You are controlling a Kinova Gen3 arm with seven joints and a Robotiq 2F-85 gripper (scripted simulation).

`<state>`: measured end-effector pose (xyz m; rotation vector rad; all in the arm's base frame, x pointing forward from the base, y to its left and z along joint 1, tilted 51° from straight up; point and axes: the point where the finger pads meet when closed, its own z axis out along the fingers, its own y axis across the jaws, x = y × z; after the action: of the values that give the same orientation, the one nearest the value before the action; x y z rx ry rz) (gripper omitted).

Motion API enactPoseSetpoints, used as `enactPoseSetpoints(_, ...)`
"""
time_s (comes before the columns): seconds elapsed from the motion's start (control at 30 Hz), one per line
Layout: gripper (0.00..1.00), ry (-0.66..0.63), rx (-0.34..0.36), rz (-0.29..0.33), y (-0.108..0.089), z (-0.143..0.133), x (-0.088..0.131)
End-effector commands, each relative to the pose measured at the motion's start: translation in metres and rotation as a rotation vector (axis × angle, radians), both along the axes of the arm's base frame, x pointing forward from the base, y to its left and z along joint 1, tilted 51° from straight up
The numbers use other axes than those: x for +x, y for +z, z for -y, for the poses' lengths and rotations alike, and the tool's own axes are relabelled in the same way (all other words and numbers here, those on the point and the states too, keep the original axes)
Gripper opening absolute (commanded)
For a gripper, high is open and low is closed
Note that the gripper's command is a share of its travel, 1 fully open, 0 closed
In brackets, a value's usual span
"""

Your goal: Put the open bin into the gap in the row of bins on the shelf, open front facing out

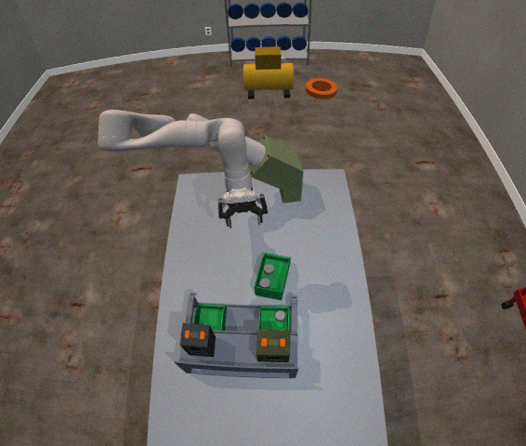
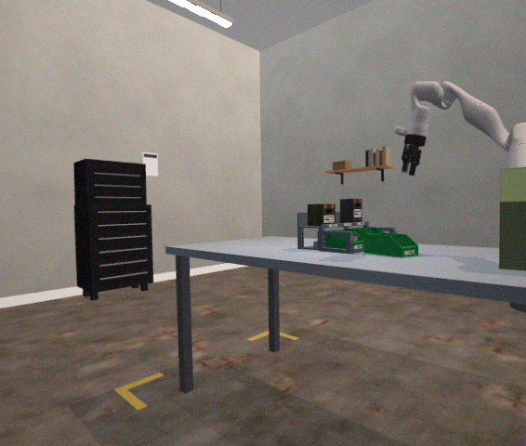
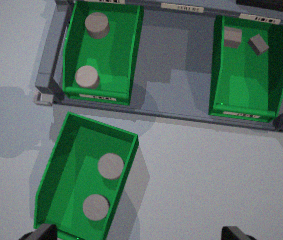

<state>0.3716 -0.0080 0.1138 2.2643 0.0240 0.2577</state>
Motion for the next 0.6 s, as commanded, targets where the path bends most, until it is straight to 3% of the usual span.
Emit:
enactPoseSetpoints(0.0, 1.00, 0.005, -0.001, 0.003, 0.000, -0.001, 0.000)
enactPoseSetpoints(0.03, 1.00, 0.005, -0.001, 0.003, 0.000, -0.001, 0.000)
enactPoseSetpoints(0.2, 1.00, 0.063, -0.067, 0.144, -0.020, 0.051, 0.005)
enactPoseSetpoints(0.57, 1.00, 0.063, -0.067, 0.144, -0.020, 0.051, 0.005)
